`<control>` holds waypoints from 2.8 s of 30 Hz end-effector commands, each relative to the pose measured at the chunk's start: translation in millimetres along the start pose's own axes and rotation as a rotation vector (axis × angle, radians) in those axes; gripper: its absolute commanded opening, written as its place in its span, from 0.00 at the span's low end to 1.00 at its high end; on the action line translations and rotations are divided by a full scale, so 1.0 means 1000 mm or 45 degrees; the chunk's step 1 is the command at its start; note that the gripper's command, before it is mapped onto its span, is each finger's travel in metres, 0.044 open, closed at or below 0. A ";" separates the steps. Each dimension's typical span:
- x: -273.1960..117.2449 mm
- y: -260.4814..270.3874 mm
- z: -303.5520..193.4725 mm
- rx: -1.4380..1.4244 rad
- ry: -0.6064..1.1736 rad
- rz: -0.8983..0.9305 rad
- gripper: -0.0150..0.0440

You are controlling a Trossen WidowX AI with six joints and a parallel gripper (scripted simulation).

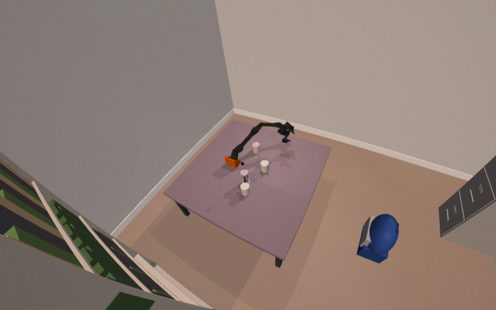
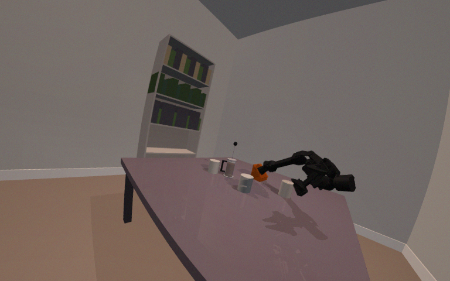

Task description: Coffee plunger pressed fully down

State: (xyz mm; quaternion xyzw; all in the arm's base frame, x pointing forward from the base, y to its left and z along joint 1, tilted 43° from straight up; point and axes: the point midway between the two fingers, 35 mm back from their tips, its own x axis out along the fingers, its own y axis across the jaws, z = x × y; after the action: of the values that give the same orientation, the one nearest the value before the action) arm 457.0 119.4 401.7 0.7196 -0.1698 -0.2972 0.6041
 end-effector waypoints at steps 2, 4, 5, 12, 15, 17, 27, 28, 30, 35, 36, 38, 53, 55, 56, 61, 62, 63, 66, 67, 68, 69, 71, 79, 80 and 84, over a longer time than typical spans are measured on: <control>0.006 -0.002 0.003 -0.033 0.000 -0.016 1.00; 0.024 -0.005 0.012 -0.115 -0.012 -0.054 1.00; 0.036 -0.004 0.025 -0.149 -0.061 -0.054 1.00; 0.124 -0.031 0.103 -0.569 -0.079 -0.326 1.00; 0.156 -0.048 0.149 -0.740 -0.049 -0.470 1.00; 0.173 -0.060 0.181 -0.837 -0.014 -0.564 1.00; 0.194 -0.125 0.341 -1.119 0.294 -0.944 1.00; 0.193 -0.132 0.357 -1.134 0.343 -0.961 1.00; 0.187 -0.143 0.386 -1.155 0.436 -0.977 1.00; 0.164 -0.168 0.444 -1.158 0.617 -0.951 1.00; 0.158 -0.173 0.455 -1.164 0.656 -0.929 1.00; 0.144 -0.182 0.476 -1.176 0.728 -0.868 1.00; 0.072 -0.219 0.535 -1.266 0.810 -0.435 1.00; 0.070 -0.230 0.528 -1.266 0.810 -0.435 1.00; 0.068 -0.237 0.524 -1.266 0.810 -0.435 1.00; 0.062 -0.257 0.511 -1.266 0.810 -0.433 1.00; 0.063 -0.257 0.511 -1.266 0.810 -0.433 1.00; 0.063 -0.257 0.511 -1.266 0.810 -0.433 1.00; 0.066 -0.259 0.510 -1.266 0.811 -0.433 1.00; 0.067 -0.260 0.510 -1.266 0.811 -0.433 1.00; 0.068 -0.261 0.509 -1.266 0.811 -0.433 1.00; 0.069 -0.262 0.509 -1.266 0.811 -0.434 1.00; 0.072 -0.263 0.508 -1.267 0.811 -0.434 1.00; 0.082 -0.270 0.503 -1.267 0.811 -0.433 1.00; 0.083 -0.271 0.503 -1.267 0.811 -0.433 1.00; 0.088 -0.274 0.500 -1.267 0.810 -0.431 1.00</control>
State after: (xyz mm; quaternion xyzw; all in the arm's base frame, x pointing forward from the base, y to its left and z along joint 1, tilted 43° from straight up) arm 173.5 -260.3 74.0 0.4184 0.2933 -0.2025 0.8354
